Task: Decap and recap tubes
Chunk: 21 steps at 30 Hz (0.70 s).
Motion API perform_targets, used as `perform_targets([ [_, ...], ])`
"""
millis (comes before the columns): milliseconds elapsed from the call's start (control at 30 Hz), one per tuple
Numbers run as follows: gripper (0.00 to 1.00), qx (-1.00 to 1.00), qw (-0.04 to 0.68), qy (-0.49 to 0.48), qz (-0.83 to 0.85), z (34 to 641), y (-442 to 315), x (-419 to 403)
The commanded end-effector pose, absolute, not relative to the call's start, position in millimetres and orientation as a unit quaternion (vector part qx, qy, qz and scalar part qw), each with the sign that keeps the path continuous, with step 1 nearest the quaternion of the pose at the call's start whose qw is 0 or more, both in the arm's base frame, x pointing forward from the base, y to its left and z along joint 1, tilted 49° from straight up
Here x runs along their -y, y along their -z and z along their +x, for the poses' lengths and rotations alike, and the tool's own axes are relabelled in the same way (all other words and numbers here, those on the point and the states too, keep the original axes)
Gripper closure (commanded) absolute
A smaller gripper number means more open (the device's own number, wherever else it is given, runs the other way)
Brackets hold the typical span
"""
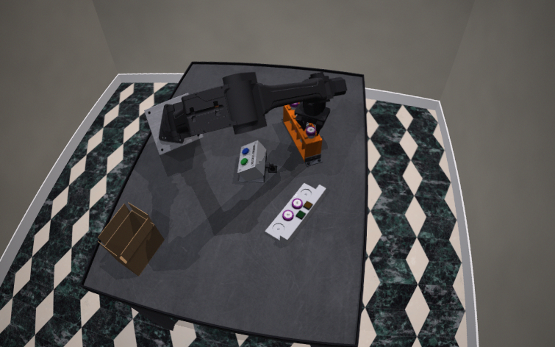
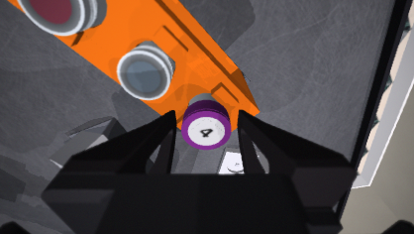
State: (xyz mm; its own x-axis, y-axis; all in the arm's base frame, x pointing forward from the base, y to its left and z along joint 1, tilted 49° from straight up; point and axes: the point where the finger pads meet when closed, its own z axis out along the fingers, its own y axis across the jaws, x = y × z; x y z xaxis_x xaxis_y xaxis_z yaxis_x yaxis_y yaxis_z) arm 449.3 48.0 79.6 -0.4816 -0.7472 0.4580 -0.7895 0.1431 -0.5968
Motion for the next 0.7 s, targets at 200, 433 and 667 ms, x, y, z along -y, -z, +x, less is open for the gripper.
perform_targets([
  [200,0.51,0.851,-0.057,-0.411,0.322,452.0,-81.2,-44.1],
  [433,0.51,0.893,-0.124,-0.396,0.177,452.0,-81.1,-43.9],
  [667,0.51,0.908,-0.172,-0.377,0.064,452.1,-81.2,-44.1],
])
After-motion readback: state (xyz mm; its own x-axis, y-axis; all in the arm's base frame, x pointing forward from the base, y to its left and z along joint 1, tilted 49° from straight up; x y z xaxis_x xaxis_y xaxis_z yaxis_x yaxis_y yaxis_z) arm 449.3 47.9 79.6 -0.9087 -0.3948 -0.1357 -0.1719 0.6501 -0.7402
